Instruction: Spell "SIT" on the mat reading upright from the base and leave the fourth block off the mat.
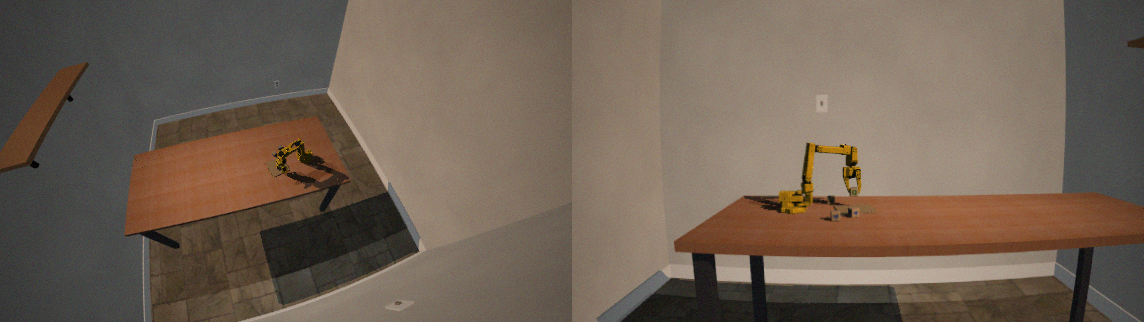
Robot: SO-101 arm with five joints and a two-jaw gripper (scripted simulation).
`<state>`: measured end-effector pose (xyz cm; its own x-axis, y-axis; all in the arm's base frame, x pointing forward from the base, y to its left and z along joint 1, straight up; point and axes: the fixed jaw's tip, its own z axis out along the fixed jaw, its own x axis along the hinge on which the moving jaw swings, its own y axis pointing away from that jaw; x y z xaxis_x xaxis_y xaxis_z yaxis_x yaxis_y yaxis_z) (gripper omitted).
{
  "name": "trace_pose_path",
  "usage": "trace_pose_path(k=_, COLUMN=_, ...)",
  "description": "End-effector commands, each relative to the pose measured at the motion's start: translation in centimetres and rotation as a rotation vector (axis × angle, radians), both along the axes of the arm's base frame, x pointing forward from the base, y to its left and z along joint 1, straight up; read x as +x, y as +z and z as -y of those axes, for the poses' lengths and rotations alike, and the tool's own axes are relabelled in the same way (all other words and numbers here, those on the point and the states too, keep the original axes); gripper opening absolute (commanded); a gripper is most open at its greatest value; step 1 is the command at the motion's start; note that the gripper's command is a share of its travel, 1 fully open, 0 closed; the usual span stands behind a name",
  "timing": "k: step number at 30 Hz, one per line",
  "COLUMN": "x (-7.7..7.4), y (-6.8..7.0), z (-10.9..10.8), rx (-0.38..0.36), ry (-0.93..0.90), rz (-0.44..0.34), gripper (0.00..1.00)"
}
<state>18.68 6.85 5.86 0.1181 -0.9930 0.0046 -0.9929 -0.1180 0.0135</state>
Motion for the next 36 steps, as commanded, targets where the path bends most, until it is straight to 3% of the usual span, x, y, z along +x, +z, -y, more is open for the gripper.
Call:
trace_pose_path(k=1, x=0.69, y=1.16, z=-0.16, rx=0.027, ry=-0.01, rz=0.072, gripper=0.0)
trace_pose_path(k=36, x=0.7, y=1.13, z=-0.17, rx=0.031, ry=-0.019, rz=0.081, gripper=0.0)
